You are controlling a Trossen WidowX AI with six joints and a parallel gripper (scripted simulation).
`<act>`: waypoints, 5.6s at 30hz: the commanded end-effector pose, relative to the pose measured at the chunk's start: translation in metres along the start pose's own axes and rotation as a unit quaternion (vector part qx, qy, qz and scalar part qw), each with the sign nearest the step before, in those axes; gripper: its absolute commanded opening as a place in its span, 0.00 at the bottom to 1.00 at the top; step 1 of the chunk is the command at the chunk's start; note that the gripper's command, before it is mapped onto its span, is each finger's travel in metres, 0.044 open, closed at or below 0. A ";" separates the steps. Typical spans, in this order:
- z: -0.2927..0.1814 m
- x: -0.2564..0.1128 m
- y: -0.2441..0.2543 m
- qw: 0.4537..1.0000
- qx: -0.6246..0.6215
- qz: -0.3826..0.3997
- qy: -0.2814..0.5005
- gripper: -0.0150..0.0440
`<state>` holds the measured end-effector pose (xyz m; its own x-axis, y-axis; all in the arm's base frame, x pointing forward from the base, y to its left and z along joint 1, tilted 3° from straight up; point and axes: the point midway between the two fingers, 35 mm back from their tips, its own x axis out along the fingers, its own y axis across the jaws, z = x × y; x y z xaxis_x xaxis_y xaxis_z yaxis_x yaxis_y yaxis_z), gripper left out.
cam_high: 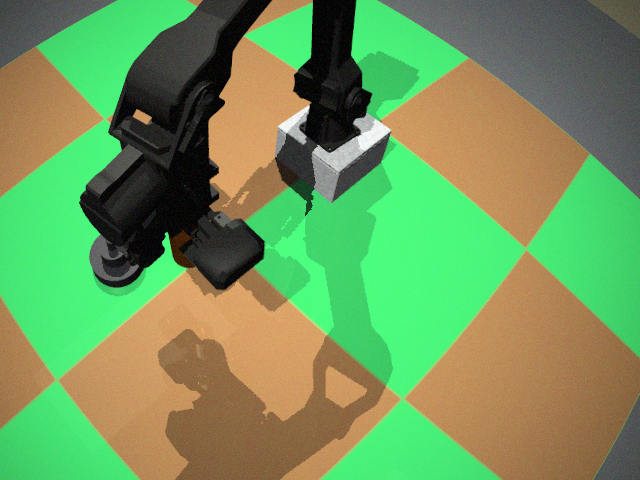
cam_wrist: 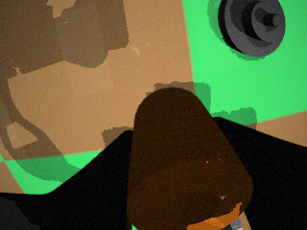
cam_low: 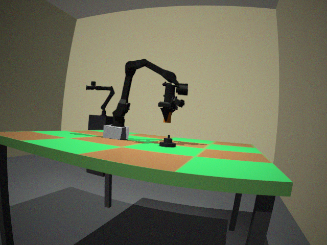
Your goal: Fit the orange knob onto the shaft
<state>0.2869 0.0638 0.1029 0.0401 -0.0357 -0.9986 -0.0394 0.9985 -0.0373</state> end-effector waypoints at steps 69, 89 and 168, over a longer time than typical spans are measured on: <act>0.055 0.055 -0.120 1.000 0.001 -0.003 -0.009 0.25; 0.052 0.055 -0.119 1.000 0.001 -0.003 -0.009 0.25; 0.050 0.056 -0.119 0.978 -0.207 -0.005 -0.008 0.25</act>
<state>0.3436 -0.0555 0.0506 0.0528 -0.0420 -0.9977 -0.4370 0.8974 -0.0609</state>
